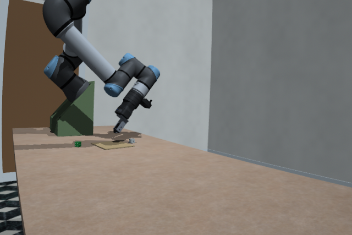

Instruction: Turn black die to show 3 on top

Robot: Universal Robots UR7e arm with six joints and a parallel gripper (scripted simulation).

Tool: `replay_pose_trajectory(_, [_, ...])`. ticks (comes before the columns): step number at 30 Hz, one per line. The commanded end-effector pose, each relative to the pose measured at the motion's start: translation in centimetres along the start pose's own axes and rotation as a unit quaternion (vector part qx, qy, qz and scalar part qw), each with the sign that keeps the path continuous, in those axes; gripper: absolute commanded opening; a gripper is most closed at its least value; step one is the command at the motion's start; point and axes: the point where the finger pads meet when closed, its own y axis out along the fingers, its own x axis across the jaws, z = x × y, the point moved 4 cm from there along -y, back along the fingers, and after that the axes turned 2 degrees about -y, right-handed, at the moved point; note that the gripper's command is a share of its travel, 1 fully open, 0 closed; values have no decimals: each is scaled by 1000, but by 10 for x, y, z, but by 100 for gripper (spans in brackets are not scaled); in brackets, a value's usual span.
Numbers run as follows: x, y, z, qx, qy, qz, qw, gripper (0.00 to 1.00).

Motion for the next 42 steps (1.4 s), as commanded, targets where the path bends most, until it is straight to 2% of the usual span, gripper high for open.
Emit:
replay_pose_trajectory(1, [0,0,-2,12,0,-4,1000,40])
replay_pose_trajectory(15, [2,-1,-11,33,-1,-11,999,40])
replay_pose_trajectory(42, [1,-3,-29,56,-3,-28,998,40])
